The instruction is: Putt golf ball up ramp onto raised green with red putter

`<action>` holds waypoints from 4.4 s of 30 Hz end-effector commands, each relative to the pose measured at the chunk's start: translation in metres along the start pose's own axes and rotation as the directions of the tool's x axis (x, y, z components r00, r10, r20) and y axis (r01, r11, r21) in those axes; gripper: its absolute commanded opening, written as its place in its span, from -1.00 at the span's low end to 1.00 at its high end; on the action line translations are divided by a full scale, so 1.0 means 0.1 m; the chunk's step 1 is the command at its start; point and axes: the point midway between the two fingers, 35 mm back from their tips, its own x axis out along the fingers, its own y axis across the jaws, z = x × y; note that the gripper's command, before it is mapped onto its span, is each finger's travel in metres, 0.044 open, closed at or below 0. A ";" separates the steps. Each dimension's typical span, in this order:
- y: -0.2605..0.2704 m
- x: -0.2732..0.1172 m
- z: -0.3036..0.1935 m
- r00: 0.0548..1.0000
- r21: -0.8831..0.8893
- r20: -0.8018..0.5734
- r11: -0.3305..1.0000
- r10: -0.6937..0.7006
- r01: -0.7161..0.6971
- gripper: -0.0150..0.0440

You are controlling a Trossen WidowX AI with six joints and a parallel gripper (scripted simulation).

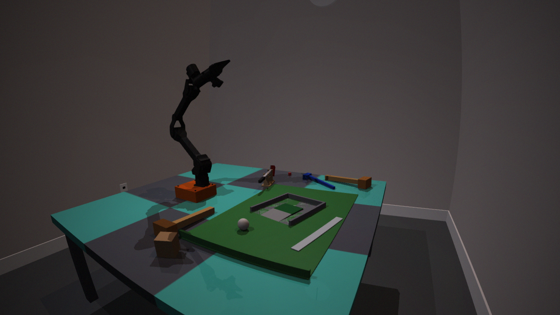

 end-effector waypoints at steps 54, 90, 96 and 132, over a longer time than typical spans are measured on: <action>0.73 -1.31 5.39 -0.426 -0.410 0.904 -0.376 -0.044 -0.831 1.00; 0.87 -1.60 5.88 -0.426 -0.410 0.904 -0.376 -0.044 -0.831 1.00; 0.86 -1.57 5.87 -0.419 -0.405 0.907 -0.376 -0.046 -0.834 0.82; 0.69 -1.12 5.17 -0.421 -0.406 0.906 -0.377 -0.047 -0.833 -0.49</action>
